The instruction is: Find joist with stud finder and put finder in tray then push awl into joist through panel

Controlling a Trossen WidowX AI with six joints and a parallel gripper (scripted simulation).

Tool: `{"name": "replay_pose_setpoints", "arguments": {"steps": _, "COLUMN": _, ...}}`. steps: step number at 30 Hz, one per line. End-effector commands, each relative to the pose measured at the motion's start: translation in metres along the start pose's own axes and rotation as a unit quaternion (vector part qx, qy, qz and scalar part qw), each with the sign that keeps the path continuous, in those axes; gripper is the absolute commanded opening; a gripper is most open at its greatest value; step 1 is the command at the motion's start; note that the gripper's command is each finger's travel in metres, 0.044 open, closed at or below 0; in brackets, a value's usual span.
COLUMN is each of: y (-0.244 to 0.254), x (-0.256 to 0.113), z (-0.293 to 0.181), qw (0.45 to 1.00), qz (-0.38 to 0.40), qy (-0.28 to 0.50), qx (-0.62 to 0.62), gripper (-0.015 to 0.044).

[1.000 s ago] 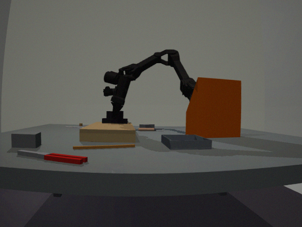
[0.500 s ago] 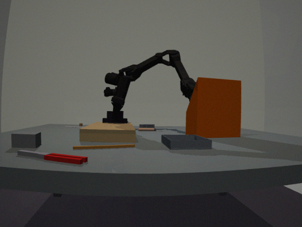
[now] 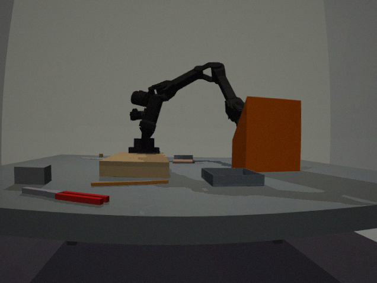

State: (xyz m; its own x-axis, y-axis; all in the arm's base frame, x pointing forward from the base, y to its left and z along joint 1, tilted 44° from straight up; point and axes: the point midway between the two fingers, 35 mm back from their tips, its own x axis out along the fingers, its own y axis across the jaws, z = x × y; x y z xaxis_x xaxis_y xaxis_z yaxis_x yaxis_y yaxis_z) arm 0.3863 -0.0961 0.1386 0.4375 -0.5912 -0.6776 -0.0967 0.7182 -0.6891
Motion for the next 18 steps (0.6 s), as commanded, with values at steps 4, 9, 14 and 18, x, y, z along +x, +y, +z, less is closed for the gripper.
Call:
{"name": "replay_pose_setpoints", "arguments": {"steps": 4, "y": -0.001, "x": -0.028, "z": 0.013, "qw": 1.0, "qz": 0.0, "qy": -0.002, "qx": 0.004, "gripper": 0.0}}
{"name": "replay_pose_setpoints", "arguments": {"steps": 9, "y": -0.003, "x": -0.059, "z": 0.022, "qw": 1.0, "qz": 0.001, "qy": -0.002, "qx": 0.004, "gripper": 0.0}}
{"name": "replay_pose_setpoints", "arguments": {"steps": 14, "y": -0.005, "x": -0.09, "z": 0.027, "qw": 1.0, "qz": -0.001, "qy": -0.002, "qx": 0.003, "gripper": 0.0}}
{"name": "replay_pose_setpoints", "arguments": {"steps": 18, "y": -0.004, "x": -0.094, "z": 0.028, "qw": 1.0, "qz": 0.0, "qy": -0.003, "qx": 0.001, "gripper": 0.0}}
